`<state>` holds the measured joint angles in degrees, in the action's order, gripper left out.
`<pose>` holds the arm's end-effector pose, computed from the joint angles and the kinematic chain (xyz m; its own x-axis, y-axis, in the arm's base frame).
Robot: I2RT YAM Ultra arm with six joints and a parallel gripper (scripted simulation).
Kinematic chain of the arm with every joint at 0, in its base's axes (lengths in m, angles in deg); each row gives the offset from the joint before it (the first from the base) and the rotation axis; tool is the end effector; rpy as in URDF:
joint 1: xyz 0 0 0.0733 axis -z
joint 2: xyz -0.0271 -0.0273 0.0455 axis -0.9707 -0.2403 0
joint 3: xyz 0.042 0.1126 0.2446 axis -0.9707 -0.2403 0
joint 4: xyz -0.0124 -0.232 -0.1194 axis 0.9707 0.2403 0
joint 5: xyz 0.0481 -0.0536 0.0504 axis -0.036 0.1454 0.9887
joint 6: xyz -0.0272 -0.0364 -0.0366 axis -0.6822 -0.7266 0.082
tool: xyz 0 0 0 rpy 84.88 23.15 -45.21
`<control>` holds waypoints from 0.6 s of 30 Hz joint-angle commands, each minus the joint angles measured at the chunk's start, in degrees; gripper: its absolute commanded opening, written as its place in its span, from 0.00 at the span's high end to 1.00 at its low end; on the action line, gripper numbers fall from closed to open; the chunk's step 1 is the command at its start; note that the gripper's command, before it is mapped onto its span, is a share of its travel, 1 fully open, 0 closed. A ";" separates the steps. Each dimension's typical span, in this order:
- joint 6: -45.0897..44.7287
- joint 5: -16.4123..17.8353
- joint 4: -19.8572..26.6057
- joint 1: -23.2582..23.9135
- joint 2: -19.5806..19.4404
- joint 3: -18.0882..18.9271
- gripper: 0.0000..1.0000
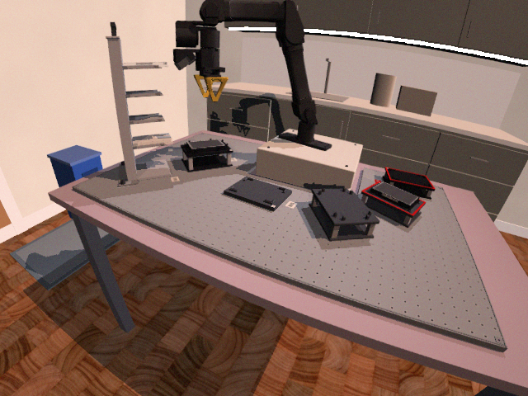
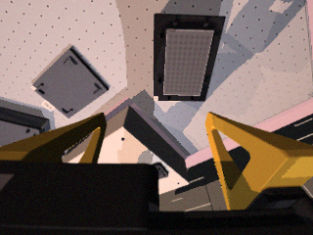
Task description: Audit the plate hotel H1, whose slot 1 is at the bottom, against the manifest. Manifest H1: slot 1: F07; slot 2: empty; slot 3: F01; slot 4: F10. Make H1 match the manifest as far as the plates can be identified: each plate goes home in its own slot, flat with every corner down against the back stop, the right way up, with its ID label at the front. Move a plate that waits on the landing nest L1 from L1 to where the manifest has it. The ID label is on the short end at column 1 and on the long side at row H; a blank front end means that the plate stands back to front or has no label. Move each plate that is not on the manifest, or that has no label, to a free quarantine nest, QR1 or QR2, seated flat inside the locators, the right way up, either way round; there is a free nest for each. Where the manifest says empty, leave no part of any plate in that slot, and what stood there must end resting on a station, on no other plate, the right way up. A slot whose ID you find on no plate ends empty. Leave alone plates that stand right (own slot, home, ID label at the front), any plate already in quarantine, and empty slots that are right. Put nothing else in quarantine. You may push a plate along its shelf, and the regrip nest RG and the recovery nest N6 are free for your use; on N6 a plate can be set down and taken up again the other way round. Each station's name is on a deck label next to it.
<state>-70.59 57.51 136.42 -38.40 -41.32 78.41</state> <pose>0.2815 -0.2157 0.2944 -0.8937 0.4485 0.0099 0.4486 0.8936 0.0146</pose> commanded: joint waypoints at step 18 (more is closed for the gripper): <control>10.41 0.18 -14.69 -9.06 13.90 -16.92 0.00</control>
<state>-62.27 57.75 126.00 -46.45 -29.34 63.13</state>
